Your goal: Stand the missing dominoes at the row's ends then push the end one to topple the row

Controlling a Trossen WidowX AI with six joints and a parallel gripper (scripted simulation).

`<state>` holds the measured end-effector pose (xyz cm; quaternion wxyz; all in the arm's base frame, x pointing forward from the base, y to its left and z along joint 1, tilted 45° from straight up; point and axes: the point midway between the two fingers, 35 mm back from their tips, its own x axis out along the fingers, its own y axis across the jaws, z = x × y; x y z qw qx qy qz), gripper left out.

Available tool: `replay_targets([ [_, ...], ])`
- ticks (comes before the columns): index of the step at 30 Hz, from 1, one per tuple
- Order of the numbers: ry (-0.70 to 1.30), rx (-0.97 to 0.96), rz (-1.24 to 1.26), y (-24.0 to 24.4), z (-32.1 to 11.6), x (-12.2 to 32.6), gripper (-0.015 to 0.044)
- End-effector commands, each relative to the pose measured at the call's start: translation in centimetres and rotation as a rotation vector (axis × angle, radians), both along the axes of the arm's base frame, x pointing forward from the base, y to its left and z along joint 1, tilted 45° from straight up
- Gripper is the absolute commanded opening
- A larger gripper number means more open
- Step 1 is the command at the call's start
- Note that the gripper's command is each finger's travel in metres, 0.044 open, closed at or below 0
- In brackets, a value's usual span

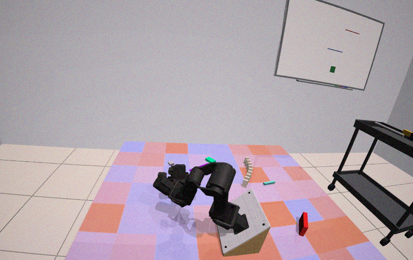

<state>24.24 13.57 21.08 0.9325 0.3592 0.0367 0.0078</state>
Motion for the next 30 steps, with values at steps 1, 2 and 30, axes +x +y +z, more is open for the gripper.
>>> replay_targets([
  [1, -0.024, 0.055, -0.026, -0.6, -0.2, -0.6, 0.002],
  [2, -0.024, 0.055, -0.026, -0.6, -0.2, -0.6, 0.002],
  [30, -0.023, 0.056, -0.025, 1.0, -1.2, -0.2, 0.002],
])
